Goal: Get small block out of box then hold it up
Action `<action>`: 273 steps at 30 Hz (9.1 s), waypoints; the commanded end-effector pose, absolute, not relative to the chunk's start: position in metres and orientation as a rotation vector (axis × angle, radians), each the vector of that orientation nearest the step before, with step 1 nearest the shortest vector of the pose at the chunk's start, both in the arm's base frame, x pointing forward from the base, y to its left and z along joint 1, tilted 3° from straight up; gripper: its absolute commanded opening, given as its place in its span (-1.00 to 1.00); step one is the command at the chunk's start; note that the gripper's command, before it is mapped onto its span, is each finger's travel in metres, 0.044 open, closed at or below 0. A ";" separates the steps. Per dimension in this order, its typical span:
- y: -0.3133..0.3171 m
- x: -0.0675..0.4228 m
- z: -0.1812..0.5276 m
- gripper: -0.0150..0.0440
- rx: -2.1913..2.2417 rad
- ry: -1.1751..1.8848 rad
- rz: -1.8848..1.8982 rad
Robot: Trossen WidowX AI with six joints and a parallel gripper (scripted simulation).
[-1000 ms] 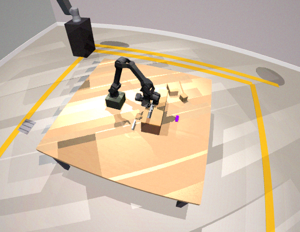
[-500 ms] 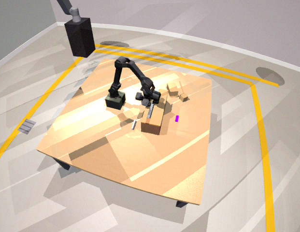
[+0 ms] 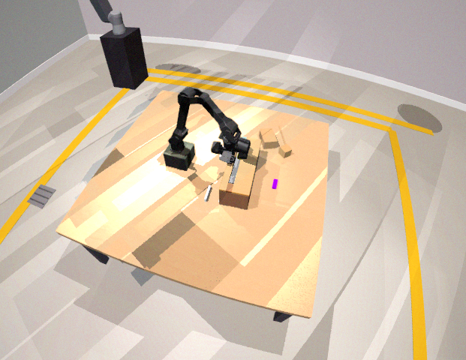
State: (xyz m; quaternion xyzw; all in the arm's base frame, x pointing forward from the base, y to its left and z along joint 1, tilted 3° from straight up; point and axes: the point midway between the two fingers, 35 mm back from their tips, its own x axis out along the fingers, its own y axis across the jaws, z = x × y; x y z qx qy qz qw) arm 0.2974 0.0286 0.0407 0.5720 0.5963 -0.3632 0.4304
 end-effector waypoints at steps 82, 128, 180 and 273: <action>0.131 0.264 0.115 0.47 -1.321 0.818 1.078; 0.149 0.245 0.094 0.47 -2.663 -0.140 1.643; 0.153 0.249 -0.036 0.39 -2.674 -0.149 1.639; 0.131 0.216 0.125 -0.49 -2.875 -0.822 1.569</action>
